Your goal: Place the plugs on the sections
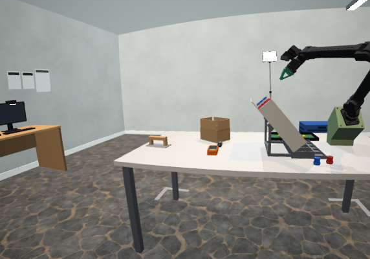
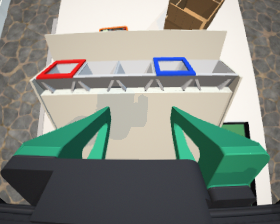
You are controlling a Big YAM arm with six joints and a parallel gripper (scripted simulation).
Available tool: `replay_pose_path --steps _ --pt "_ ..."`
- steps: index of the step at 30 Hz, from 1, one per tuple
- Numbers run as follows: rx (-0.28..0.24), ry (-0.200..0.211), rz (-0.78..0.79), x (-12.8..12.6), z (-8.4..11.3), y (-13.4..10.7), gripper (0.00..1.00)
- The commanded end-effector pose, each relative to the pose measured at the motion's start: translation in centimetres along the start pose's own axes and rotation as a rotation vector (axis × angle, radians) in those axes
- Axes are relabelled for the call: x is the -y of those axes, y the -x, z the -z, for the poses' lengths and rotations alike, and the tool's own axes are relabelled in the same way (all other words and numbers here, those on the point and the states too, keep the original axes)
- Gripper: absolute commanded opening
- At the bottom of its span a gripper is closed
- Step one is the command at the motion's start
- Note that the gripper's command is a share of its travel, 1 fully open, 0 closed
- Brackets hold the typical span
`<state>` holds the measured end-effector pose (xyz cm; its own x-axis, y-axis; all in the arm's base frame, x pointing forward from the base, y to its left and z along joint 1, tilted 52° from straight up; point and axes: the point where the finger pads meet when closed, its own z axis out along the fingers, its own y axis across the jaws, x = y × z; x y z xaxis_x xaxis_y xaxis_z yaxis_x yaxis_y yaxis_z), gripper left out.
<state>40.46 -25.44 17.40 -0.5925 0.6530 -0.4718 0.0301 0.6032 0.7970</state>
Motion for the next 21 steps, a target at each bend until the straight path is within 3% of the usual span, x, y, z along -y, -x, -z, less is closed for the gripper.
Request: replay_pose_path --steps 1,3,6,10,12,13,16,17,19,21 --pt "-0.014 -0.01 -0.002 2.0 0.5 -1.1 0.56" --pt "-0.008 -0.014 0.031 1.8 0.7 0.2 0.56" --pt "-0.05 -0.011 -0.002 3.2 0.2 -2.9 0.56" --pt "-0.092 -0.012 0.01 4.8 0.0 -4.5 0.56" --pt "-0.126 -0.009 -0.003 5.8 -0.3 -6.5 0.56" --pt "-0.116 -0.013 0.021 5.7 -0.1 -5.3 0.56" --pt "-0.176 -0.008 -0.003 7.6 -0.7 -8.9 0.56" --pt "-0.163 -0.014 0.027 7.5 -0.5 -7.3 0.56" --pt "-0.163 -0.014 0.027 7.5 -0.5 -7.3 0.56" --pt "-0.216 -0.007 -0.003 8.9 -0.9 -10.8 0.56"
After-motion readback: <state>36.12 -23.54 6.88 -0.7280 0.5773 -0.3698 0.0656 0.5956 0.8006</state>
